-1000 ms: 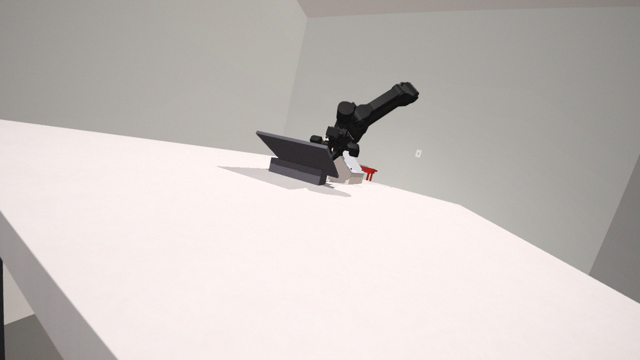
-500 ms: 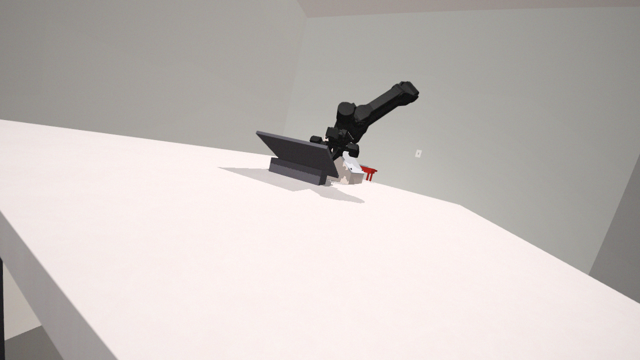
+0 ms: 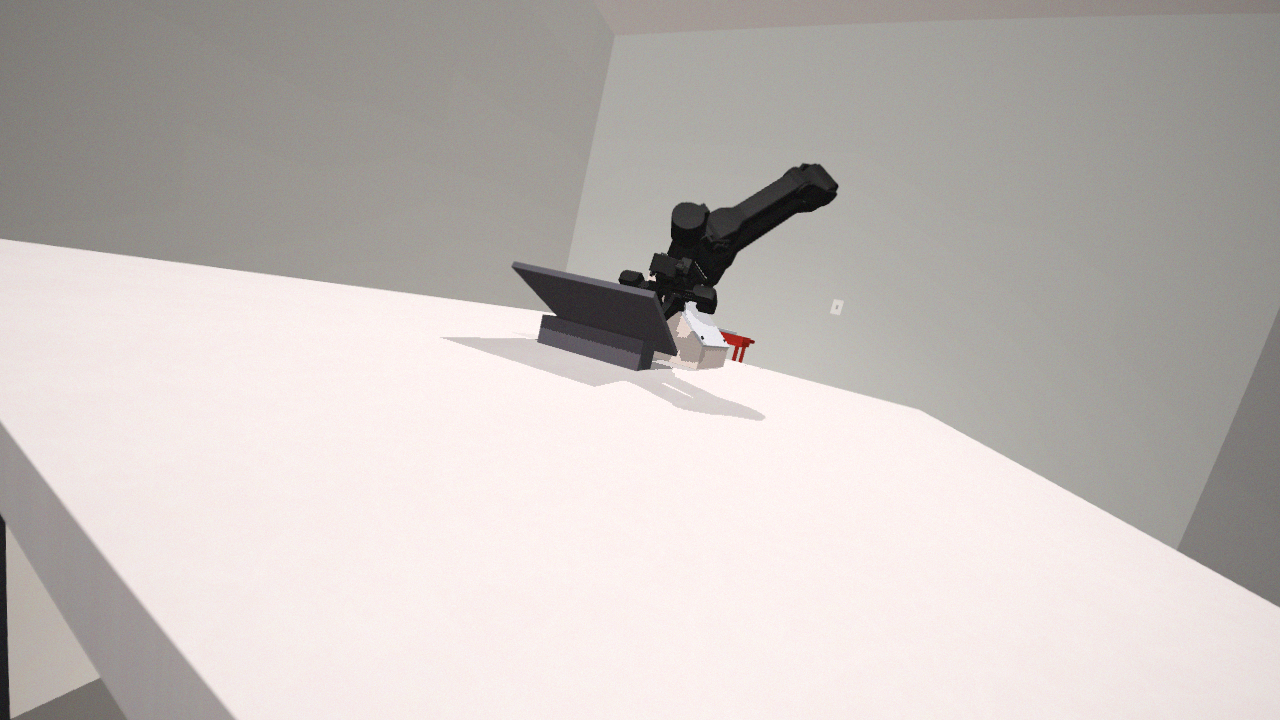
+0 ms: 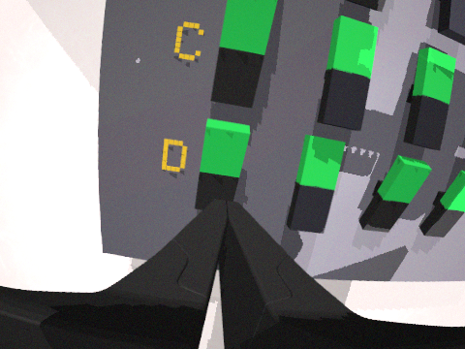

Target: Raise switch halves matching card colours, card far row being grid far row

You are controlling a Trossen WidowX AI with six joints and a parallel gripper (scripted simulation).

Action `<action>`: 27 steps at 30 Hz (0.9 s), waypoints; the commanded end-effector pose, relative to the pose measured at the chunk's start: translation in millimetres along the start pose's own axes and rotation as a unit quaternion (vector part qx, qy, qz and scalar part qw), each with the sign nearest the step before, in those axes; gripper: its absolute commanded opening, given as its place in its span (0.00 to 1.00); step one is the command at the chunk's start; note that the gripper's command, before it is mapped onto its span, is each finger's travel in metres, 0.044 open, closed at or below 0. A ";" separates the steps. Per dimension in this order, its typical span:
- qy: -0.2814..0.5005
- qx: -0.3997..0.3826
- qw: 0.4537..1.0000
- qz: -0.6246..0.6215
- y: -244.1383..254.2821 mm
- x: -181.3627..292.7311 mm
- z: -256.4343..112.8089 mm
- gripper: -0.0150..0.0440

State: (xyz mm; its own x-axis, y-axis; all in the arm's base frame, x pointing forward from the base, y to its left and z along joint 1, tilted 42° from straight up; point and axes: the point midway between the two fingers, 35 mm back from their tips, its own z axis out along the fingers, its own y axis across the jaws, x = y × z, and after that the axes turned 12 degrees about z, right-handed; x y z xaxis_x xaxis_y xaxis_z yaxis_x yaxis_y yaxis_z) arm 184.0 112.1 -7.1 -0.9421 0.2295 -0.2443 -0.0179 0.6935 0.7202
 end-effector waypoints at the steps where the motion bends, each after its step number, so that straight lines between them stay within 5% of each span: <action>1: 0.001 0.004 1.000 -0.006 -2.3 -6.2 -17.6 0.25; 7: 0.005 -0.001 1.000 -0.002 2.4 -3.8 -59.1 0.25; 15: 0.005 -0.001 1.000 -0.002 2.7 -4.9 -60.7 0.25; 27: 0.003 0.000 1.000 -0.004 -34.3 -83.0 -66.6 0.25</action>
State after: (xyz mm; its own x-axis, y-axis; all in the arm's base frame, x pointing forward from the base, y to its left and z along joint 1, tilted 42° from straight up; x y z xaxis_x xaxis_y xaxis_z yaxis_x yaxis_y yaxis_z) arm 229.9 32.0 35.9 -0.9431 0.2225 -0.2470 -0.0222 0.6993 0.7145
